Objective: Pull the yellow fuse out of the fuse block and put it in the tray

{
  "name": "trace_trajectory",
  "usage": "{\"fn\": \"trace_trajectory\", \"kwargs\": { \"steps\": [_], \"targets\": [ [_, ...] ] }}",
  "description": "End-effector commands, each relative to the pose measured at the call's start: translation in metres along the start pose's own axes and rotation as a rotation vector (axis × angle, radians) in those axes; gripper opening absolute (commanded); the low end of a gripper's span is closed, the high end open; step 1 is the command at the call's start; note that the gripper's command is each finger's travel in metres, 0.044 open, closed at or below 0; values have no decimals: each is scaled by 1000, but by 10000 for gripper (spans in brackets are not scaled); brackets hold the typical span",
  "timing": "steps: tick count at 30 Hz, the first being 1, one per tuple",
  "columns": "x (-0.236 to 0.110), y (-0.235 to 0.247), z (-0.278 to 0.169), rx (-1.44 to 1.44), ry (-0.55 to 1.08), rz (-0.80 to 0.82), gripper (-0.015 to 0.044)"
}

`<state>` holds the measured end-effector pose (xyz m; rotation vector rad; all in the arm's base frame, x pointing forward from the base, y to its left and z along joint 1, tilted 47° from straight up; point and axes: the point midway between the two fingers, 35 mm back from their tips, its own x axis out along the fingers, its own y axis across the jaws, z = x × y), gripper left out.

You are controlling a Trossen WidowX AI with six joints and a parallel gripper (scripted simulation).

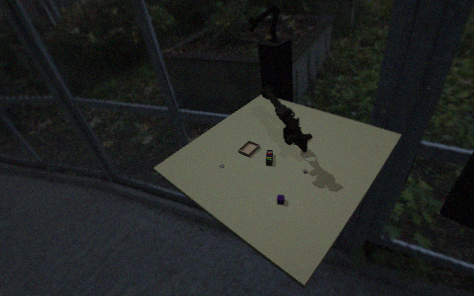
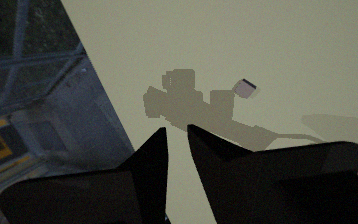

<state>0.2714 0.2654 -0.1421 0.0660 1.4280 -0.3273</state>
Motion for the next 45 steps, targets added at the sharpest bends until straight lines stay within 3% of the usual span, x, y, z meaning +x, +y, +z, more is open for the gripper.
{"fn": "trace_trajectory", "kwargs": {
  "steps": [1, 13, 45],
  "targets": [
    [-8, -59, 45, 179, -74, -148, 73],
    [-44, -244, 114, 601, -261, -590, 73],
    [-26, -258, 112, 606, -264, -597, 73]
  ]
}}
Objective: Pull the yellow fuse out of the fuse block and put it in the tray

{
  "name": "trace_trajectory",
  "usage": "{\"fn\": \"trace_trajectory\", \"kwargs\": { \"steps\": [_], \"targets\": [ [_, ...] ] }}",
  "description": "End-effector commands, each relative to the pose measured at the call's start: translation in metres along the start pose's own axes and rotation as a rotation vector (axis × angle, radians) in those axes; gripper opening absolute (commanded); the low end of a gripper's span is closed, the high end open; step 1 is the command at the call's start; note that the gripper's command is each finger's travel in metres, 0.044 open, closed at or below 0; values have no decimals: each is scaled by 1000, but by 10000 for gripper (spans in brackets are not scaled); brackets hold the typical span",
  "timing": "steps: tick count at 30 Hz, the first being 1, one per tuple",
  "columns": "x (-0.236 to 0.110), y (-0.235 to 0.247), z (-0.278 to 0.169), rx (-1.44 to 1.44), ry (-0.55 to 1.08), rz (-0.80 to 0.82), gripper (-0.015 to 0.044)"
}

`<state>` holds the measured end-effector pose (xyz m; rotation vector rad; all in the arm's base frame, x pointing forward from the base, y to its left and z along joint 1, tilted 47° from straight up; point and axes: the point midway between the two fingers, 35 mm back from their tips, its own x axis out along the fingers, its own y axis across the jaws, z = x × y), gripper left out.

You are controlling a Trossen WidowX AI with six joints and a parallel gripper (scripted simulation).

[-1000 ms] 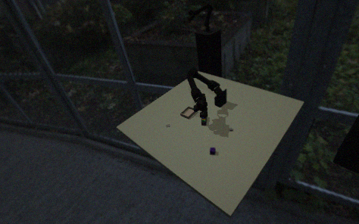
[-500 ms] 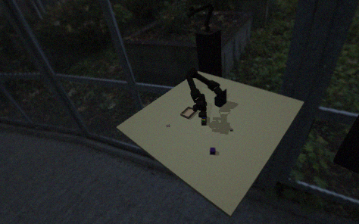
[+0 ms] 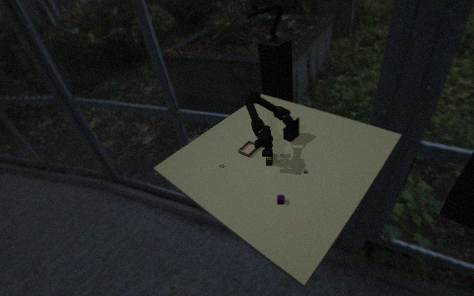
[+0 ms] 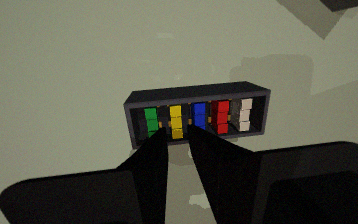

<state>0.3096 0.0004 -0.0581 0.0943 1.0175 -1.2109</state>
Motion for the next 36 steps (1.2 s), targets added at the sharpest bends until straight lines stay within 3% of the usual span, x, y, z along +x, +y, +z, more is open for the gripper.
{"fn": "trace_trajectory", "kwargs": {
  "steps": [1, 36],
  "targets": [
    [5, -1, -1, -8, -4, -5, 73],
    [24, -2, -2, -8, -5, -6, 73]
  ]
}}
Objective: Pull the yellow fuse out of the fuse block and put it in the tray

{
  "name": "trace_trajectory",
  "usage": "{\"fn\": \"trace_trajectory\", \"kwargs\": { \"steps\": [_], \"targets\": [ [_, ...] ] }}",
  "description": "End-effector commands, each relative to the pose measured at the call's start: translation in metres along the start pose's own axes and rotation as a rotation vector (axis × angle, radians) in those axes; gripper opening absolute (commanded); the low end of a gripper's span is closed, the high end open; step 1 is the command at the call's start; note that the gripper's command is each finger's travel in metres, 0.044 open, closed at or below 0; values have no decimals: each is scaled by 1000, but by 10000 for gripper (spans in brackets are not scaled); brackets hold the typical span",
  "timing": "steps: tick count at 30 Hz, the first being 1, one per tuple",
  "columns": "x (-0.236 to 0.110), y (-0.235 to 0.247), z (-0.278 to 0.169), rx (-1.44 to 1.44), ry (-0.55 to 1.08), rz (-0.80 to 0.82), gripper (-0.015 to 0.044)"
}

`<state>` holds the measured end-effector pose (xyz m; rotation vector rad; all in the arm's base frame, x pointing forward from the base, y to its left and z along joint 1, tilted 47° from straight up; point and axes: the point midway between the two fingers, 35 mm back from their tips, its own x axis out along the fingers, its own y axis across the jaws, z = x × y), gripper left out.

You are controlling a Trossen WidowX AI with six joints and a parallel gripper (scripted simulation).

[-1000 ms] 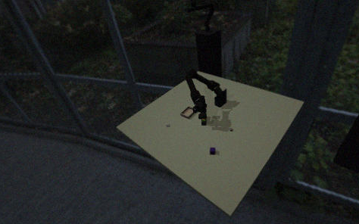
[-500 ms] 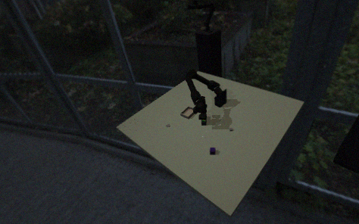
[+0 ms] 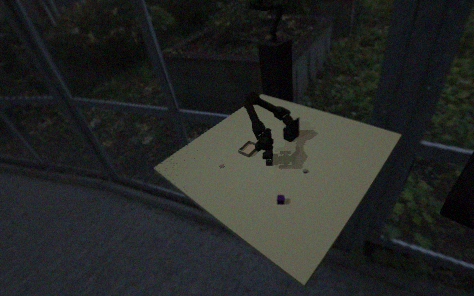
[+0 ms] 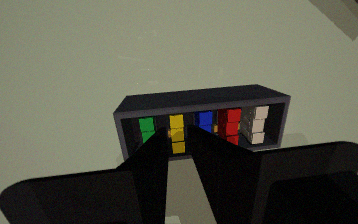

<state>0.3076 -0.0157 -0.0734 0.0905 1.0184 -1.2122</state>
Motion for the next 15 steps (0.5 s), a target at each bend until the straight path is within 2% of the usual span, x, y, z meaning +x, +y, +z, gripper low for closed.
{"fn": "trace_trajectory", "kwargs": {
  "steps": [1, 11, 15],
  "targets": [
    [0, 0, 0, 0, 0, 0, 67],
    [0, 0, 0, 0, 0, 0, 0],
    [0, 0, 0, 0, 0, 0, 0]
  ]
}}
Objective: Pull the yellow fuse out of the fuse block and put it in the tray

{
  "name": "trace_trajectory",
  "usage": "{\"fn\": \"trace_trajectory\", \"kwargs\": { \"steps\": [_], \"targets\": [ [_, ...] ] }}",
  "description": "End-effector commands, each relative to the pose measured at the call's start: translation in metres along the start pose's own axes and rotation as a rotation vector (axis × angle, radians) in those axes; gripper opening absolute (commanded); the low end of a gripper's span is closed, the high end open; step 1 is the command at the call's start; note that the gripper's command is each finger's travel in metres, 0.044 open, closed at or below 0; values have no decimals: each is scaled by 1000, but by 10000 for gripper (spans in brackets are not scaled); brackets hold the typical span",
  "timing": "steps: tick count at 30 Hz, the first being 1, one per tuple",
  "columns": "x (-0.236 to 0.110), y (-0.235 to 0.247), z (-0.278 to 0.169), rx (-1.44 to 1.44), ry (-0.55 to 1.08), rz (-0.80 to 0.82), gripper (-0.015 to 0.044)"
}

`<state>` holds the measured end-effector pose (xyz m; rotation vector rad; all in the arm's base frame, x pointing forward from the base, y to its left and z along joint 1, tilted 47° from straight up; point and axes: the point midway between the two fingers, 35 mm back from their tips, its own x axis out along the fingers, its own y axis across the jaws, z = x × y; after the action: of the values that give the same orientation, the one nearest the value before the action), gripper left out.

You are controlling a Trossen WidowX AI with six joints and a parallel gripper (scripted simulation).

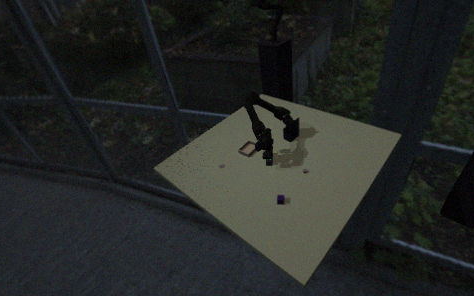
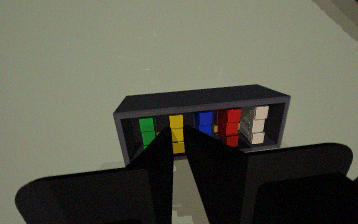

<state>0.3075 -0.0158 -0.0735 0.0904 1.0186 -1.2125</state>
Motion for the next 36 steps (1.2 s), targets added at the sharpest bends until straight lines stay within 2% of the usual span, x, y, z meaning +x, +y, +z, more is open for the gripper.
{"fn": "trace_trajectory", "kwargs": {
  "steps": [1, 36],
  "targets": [
    [-1, 0, 0, 0, 0, 0, 0],
    [-18, 1, 0, -3, 0, 0, 0]
  ]
}}
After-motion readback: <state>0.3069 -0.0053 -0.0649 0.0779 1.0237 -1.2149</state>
